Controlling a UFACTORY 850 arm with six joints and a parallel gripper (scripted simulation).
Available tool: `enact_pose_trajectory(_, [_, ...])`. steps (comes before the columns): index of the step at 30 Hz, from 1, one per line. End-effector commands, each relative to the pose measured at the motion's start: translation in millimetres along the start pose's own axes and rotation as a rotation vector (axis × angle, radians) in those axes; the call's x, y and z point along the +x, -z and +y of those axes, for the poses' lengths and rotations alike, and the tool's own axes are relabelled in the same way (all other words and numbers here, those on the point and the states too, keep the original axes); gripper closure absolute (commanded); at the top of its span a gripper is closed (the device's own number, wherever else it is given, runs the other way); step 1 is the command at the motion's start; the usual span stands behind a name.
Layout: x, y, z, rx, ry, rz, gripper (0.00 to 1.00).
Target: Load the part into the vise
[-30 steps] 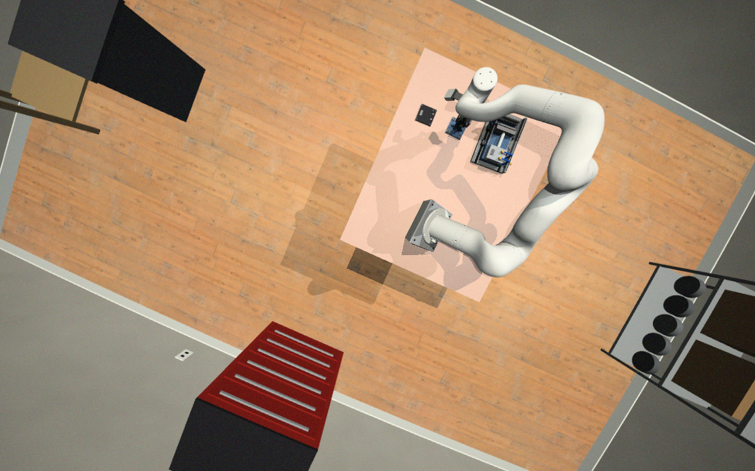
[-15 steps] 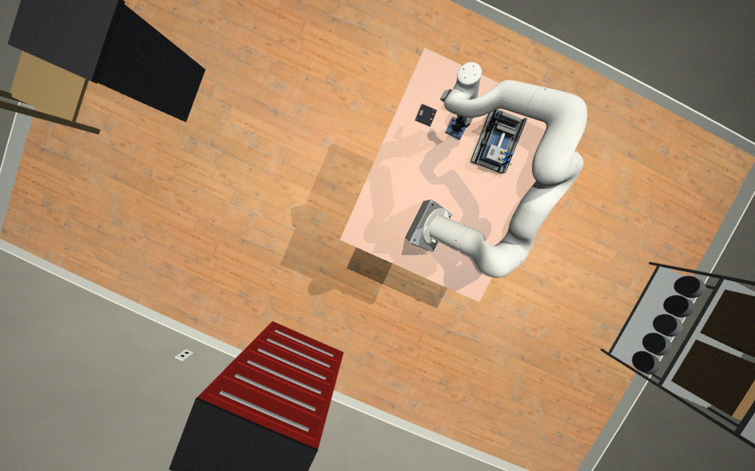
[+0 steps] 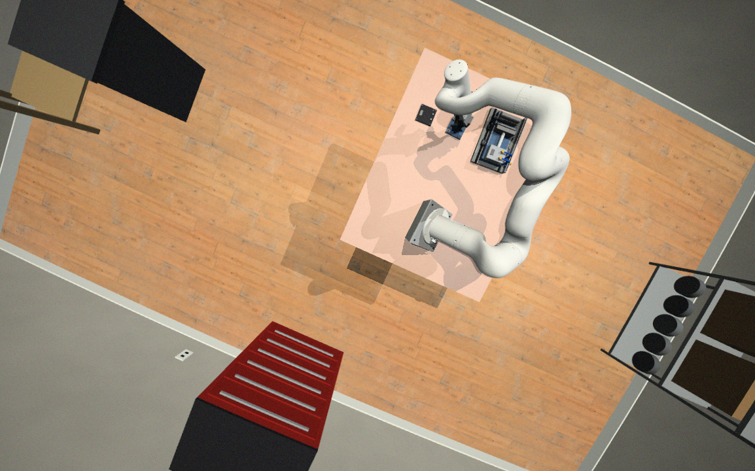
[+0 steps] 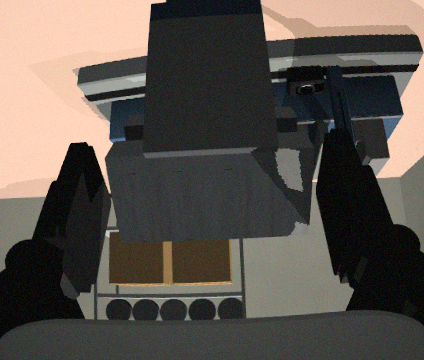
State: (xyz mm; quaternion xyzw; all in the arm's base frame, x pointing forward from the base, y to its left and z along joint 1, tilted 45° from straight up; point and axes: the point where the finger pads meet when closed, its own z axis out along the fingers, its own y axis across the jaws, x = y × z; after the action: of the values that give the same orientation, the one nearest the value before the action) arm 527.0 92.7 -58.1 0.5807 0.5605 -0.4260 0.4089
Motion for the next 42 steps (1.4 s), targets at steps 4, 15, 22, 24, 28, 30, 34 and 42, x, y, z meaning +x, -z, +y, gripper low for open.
enact_pose_trajectory(4, [0.5,0.9,0.8,0.0,-0.001,-0.07,0.11])
enact_pose_trajectory(15, [1.4,0.8,0.8,0.0,-0.001,-0.15,0.11])
enact_pose_trajectory(22, [2.0,0.7,0.8,0.0,-0.001,-0.2,0.11])
enact_pose_trajectory(24, [2.0,0.7,0.8,0.0,-0.001,-0.2,0.11])
enact_pose_trajectory(28, [2.3,0.6,0.8,0.0,-0.001,-0.224,0.11])
enact_pose_trajectory(30, [2.4,0.6,0.8,0.0,-0.001,-0.235,0.11])
enact_pose_trajectory(34, [2.6,0.6,0.8,0.0,-0.001,-0.254,0.11])
enact_pose_trajectory(42, [2.8,0.5,0.8,0.0,-0.001,-0.277,0.11])
